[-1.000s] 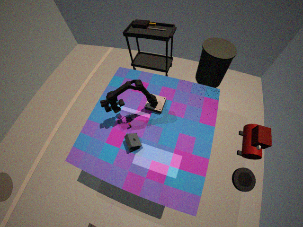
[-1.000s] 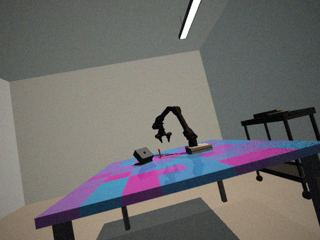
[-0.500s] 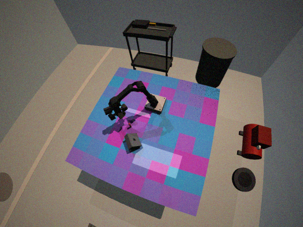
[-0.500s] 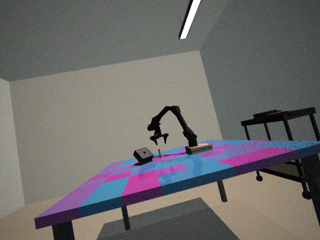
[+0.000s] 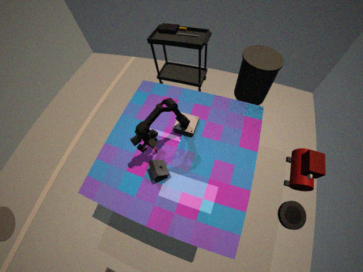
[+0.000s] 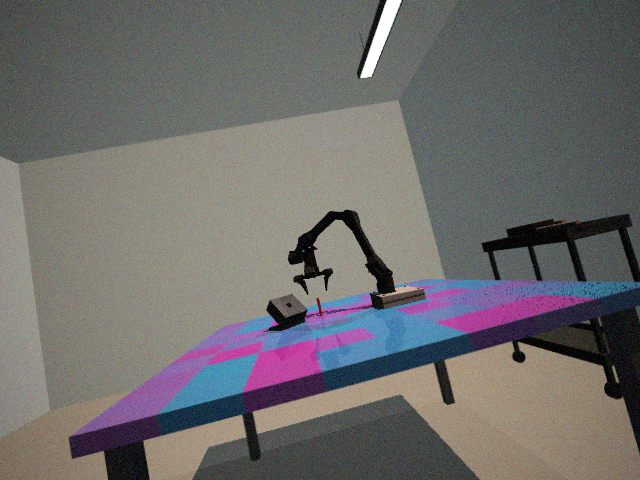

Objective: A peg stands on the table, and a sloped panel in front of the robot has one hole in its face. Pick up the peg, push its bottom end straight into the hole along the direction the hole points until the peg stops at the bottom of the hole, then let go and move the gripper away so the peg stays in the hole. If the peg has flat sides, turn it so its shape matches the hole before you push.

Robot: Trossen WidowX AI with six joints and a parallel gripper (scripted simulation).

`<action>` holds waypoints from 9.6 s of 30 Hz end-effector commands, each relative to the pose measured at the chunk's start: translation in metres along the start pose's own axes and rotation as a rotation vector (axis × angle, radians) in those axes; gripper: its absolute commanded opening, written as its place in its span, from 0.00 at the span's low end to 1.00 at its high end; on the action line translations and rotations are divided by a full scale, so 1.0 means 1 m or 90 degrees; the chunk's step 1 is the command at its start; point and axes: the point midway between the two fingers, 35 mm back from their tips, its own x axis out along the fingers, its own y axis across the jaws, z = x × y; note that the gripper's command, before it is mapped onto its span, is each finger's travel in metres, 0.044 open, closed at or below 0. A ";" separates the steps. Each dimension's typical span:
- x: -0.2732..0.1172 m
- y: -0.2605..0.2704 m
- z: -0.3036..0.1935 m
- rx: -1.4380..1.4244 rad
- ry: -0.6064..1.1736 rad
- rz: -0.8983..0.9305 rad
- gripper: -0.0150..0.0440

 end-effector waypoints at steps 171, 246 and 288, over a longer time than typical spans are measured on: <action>-0.034 -0.014 0.105 -0.299 0.143 -0.054 0.25; -0.062 -0.013 0.193 -0.498 0.328 -0.178 0.25; -0.062 -0.018 0.225 -0.568 0.398 -0.252 0.25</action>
